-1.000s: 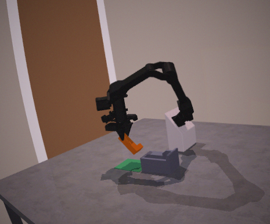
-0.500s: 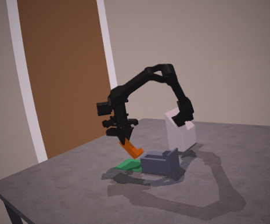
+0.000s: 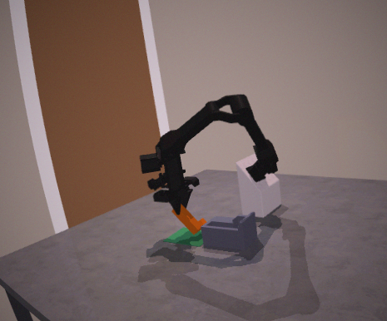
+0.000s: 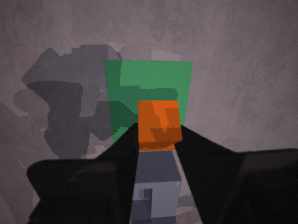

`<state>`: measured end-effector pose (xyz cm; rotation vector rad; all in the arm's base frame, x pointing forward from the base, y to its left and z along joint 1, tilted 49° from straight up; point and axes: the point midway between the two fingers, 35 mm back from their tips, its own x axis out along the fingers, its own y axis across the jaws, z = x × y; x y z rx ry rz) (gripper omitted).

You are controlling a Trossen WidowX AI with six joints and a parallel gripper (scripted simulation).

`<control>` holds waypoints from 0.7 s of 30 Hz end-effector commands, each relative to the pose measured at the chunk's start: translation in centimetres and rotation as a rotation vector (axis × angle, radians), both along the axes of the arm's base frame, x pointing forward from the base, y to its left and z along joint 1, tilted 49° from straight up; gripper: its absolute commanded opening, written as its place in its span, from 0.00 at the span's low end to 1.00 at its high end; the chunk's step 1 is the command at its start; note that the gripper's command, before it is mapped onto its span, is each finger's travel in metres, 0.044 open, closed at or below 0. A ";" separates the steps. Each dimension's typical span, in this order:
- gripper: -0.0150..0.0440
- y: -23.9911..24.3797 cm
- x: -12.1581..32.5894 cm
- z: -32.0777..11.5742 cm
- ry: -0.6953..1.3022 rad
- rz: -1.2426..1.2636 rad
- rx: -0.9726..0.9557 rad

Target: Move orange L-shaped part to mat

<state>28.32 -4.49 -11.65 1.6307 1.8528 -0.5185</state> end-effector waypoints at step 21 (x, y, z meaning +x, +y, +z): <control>0.25 1.1 -0.2 -0.8 0.005 -0.002 0.005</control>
